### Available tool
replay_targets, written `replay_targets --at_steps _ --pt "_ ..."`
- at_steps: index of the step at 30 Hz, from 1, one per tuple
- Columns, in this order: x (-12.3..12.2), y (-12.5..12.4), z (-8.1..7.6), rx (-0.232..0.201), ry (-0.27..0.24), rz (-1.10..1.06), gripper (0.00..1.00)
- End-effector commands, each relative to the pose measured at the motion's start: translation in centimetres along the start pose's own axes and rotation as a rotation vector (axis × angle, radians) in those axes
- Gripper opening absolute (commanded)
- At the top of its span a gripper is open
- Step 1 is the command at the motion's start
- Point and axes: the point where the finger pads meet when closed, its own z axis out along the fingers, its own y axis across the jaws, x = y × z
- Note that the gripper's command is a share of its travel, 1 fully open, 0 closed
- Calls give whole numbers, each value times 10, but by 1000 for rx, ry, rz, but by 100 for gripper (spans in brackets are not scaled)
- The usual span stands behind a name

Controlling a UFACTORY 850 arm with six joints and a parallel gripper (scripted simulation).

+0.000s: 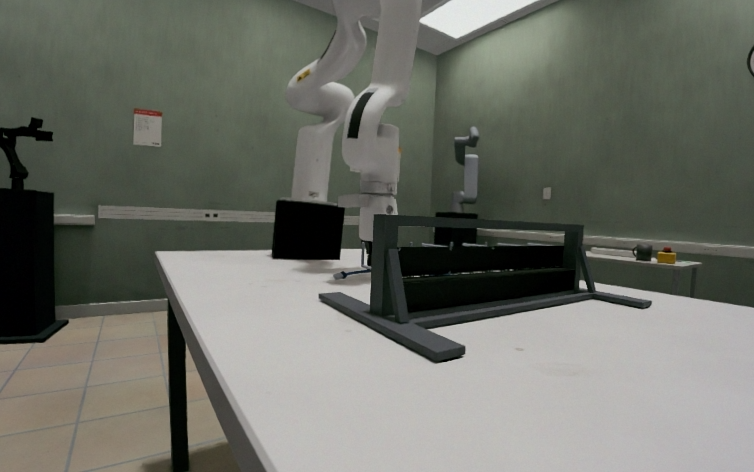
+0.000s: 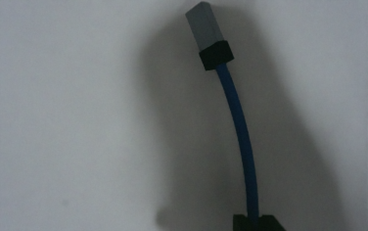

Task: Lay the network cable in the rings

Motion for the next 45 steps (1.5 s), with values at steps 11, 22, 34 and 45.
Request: replay_targets --at_steps 11,22,34,45 --pt "0 -1 -16 1 -1 0 0" --pt "0 -1 -23 1 -1 0 0" --pt "0 -1 -27 1 -1 0 0" --pt "0 -1 -27 1 -1 0 0"
